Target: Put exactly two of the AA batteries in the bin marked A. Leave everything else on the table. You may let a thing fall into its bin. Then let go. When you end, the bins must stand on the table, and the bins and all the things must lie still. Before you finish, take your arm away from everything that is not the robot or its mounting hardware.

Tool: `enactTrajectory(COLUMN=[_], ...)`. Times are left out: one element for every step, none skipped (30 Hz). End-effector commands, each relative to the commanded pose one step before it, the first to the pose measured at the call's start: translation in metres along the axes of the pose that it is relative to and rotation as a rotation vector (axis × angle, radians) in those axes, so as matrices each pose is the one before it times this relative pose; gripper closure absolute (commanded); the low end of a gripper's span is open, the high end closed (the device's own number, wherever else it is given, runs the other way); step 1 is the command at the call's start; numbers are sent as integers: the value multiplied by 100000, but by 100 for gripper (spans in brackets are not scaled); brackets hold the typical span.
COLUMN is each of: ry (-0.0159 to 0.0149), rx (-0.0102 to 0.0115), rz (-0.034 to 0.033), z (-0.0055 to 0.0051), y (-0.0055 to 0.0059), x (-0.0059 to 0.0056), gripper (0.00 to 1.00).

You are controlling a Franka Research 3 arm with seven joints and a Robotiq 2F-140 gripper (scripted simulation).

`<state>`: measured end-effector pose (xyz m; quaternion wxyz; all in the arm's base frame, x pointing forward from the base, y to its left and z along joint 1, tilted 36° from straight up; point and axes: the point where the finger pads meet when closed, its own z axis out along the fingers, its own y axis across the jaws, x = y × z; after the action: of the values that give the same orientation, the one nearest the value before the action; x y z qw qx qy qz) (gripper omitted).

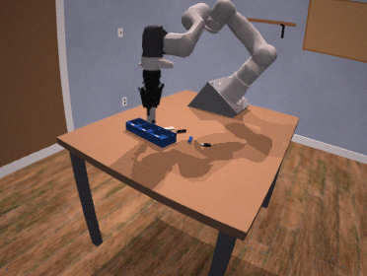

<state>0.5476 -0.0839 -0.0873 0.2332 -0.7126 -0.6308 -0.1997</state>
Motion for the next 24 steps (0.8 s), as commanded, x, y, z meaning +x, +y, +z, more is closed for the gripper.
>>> enactTrajectory(ry=[-81, 0, 0, 0, 0, 0, 0, 0, 0, 0, 0, 0, 0, 0, 0, 0, 0, 0, 0, 0, 0, 0, 0, 0], rx=[316, 0, 0, 0, 0, 0, 0, 0, 0, 0, 0, 0, 0, 0, 0, 0, 0, 0, 0, 0, 0, 0, 0, 0], rz=[-691, 0, 0, 0, 0, 0, 0, 0, 0, 0, 0, 0, 0, 0, 0, 0, 0, 0, 0, 0, 0, 0, 0, 0], z=[-23, 0, 0, 0, 0, 0, 0, 0, 0, 0, 0, 0, 200, 200, 200, 200, 0, 0, 200, 200, 200, 200, 200, 200], y=[50, 39, 39, 37, 35, 33, 30, 27, 24, 22, 19, 17, 0, 0, 0, 0, 0, 0, 0, 0, 0, 0, 0, 0], x=[146, 26, 25, 24, 24, 23, 22, 21, 20, 18, 17, 15, 0, 0, 0, 0, 0, 0, 0, 0, 0, 0, 0, 0], gripper=[95, 95, 95, 95, 95, 95, 95, 95, 95, 95, 95, 95, 95, 95, 95, 95, 95, 95, 95, 95, 95, 95, 95, 95])
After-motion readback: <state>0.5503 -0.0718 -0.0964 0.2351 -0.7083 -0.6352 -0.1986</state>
